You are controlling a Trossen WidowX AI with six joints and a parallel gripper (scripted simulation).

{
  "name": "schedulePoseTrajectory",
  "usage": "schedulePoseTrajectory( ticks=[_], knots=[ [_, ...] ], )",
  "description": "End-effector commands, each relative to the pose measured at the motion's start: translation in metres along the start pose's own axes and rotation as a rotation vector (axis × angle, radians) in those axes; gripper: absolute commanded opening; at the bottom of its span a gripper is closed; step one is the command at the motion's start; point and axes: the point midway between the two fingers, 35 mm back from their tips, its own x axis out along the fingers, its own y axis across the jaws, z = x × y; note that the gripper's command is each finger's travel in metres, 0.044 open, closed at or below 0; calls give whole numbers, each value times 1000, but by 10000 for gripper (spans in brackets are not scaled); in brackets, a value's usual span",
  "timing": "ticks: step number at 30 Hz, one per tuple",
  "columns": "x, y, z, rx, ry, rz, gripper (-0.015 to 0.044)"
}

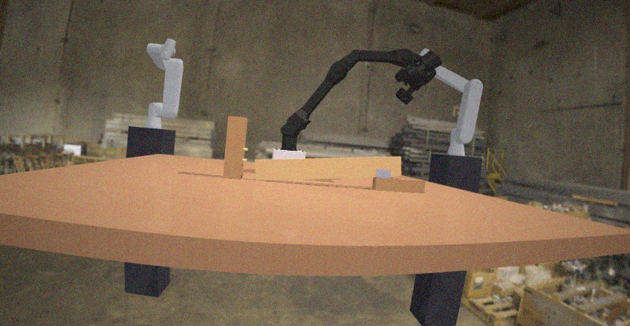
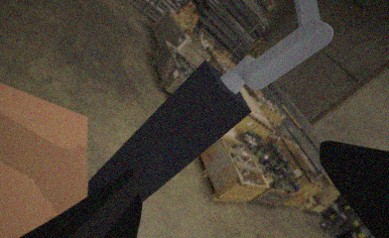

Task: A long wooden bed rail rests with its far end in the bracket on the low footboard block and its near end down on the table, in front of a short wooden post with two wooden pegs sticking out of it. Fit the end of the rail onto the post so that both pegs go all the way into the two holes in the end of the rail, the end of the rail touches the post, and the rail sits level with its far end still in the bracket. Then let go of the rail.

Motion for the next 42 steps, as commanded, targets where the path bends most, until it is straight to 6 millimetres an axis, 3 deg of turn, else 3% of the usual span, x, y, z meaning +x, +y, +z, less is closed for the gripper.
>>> schedulePoseTrajectory(
  ticks=[1,3,6,12,16,21,26,32,37,42],
  knots=[
    [-2,1,-2,4,10,-1,426],
    [-20,5,-17,40,85,-9,440],
    [-62,20,-47,130,250,-27,440],
    [-150,68,-92,336,552,-67,440],
    [-209,110,-107,481,741,-92,440],
    [-277,171,-111,675,960,-121,440],
    [-336,238,-101,884,1157,-147,440],
    [-388,324,-68,1151,1363,-170,440],
    [-412,395,-27,1388,1508,-179,440],
    [-416,459,21,1624,1619,-174,440]
  ],
)
